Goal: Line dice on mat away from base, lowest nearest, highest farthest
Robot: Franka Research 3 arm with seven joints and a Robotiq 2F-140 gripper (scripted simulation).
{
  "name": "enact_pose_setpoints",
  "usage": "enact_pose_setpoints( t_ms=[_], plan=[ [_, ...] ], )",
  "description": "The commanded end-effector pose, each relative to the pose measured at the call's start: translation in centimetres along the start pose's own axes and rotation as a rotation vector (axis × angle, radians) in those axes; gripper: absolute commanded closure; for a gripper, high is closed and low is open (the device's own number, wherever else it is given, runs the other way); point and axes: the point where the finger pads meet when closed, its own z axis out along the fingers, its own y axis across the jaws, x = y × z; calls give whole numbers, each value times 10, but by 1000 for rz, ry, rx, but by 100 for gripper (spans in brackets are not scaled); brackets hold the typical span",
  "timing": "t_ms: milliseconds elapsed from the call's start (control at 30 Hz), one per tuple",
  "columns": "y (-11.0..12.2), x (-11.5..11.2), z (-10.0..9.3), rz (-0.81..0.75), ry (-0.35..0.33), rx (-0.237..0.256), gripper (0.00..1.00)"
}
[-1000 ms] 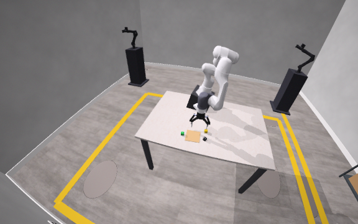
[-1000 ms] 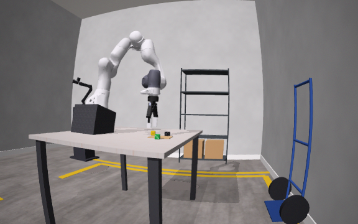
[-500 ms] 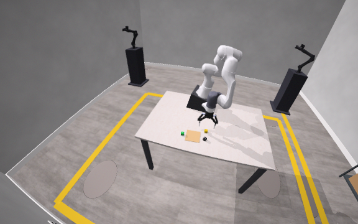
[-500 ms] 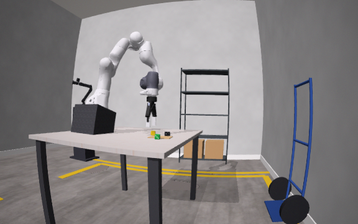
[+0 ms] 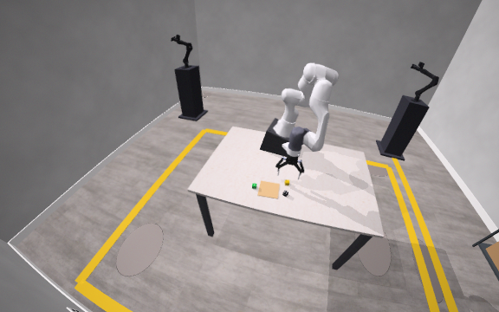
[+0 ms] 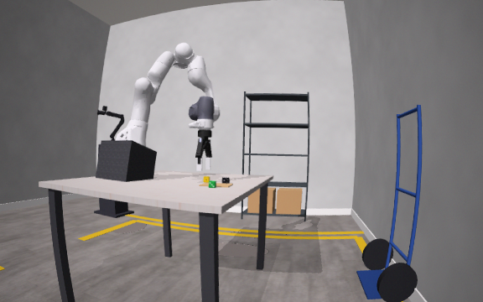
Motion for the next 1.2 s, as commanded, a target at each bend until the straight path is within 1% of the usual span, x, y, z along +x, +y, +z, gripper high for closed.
enact_pose_setpoints(
  t_ms=[0,933,1067,1167],
  plan=[
    [-1,0,-1,16,-2,2,0],
    [-1,-1,-1,16,-2,2,0],
    [0,-9,-1,16,-2,2,0],
    [0,-26,-1,16,-2,2,0]
  ],
)
